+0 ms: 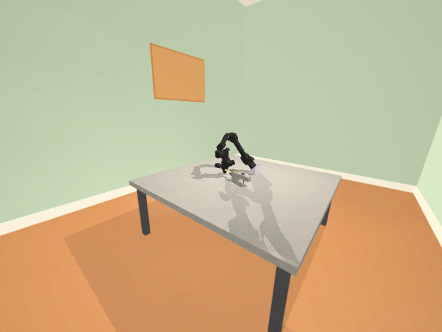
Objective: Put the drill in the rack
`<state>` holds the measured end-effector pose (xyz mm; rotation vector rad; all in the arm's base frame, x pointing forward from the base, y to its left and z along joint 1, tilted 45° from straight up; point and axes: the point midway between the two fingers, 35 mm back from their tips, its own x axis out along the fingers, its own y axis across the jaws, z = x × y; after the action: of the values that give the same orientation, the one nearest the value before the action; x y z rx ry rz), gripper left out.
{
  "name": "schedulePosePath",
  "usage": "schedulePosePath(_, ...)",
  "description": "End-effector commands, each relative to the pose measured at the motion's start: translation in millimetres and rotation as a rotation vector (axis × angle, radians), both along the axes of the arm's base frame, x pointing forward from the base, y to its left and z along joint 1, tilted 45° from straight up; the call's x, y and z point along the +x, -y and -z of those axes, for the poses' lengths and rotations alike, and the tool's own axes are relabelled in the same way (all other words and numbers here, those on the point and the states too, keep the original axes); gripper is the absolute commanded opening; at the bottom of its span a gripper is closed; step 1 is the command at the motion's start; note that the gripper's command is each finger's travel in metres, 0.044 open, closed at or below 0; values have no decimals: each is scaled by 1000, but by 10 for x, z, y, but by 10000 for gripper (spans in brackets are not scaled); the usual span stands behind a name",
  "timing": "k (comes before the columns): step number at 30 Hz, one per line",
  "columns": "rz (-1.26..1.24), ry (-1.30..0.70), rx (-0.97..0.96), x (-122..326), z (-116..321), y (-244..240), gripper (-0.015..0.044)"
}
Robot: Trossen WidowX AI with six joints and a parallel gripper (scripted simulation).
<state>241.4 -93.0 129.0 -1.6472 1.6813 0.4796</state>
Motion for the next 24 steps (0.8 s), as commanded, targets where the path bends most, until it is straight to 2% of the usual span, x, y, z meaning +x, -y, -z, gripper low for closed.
schedulePosePath(1,-2,7,0,-1,-21,-22,0)
schedulePosePath(24,-2,7,0,-38,-68,-100,0)
